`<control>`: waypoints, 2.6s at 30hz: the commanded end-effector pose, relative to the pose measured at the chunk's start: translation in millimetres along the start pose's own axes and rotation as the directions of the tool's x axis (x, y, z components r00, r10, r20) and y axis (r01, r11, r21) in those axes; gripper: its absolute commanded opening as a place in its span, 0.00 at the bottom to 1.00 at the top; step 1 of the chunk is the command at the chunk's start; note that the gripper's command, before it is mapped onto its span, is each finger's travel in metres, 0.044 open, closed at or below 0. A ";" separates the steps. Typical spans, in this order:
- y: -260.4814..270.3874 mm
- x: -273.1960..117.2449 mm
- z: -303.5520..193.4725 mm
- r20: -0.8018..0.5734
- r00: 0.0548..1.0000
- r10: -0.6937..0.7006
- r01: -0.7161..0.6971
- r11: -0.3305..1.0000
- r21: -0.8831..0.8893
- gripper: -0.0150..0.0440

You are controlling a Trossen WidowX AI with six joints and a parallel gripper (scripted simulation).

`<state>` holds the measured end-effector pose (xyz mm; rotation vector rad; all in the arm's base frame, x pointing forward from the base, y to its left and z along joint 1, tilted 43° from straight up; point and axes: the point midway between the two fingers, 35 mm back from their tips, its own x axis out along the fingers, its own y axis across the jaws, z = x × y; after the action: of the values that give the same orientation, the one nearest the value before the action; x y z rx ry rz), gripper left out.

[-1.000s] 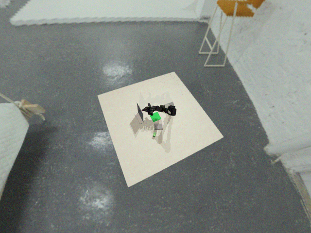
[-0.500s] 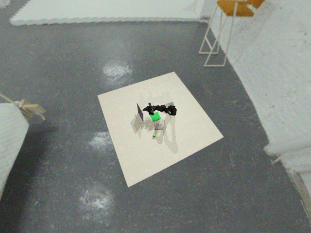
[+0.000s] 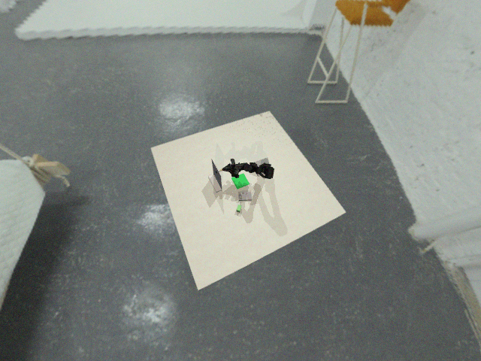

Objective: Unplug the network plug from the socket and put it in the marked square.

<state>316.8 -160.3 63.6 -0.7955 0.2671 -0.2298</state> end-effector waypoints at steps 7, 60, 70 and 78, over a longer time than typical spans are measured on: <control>1.4 -8.7 -2.6 -0.002 1.000 0.013 -0.013 1.000 -0.005 0.25; -20.9 -36.5 -14.6 -0.012 1.000 0.018 -0.018 1.000 -0.001 0.25; -41.6 -45.0 -14.9 0.000 1.000 0.007 -0.007 1.000 -0.004 0.25; -57.1 -53.5 -14.5 0.009 1.000 -0.003 0.003 1.000 -0.007 0.25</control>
<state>259.4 -188.9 95.7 -0.7922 0.2696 -0.2293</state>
